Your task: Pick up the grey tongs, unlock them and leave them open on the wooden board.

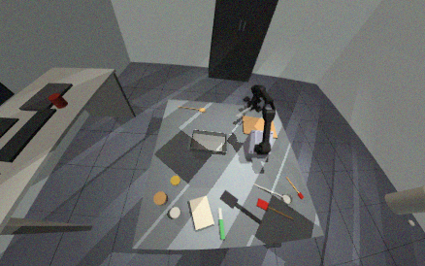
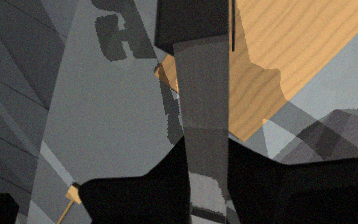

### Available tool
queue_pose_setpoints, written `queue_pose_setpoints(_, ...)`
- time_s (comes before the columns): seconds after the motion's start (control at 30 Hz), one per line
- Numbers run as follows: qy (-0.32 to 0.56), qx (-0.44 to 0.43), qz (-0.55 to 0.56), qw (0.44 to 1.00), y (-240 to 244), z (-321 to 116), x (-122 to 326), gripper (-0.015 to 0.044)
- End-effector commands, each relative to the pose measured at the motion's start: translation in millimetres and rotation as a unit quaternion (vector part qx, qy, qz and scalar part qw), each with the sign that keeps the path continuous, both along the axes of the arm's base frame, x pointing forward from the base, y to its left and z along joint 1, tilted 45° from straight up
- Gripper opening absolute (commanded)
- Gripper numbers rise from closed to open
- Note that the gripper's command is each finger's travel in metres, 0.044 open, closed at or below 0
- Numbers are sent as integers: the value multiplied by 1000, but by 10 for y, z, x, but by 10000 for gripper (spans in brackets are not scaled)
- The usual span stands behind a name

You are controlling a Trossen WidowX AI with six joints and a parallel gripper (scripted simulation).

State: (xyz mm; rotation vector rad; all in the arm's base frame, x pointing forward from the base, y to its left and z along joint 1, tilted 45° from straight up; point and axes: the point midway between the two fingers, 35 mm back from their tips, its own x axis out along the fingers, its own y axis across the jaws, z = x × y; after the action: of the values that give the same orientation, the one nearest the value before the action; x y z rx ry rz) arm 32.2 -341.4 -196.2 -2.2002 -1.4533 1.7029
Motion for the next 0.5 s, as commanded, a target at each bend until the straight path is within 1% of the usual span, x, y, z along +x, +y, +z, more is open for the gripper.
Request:
queue_pose_setpoints(0.0,13,-3,-12,1000,-37,20,-321,-150)
queue_pose_setpoints(0.47,63,2,-61,996,84,51,-1372,-150)
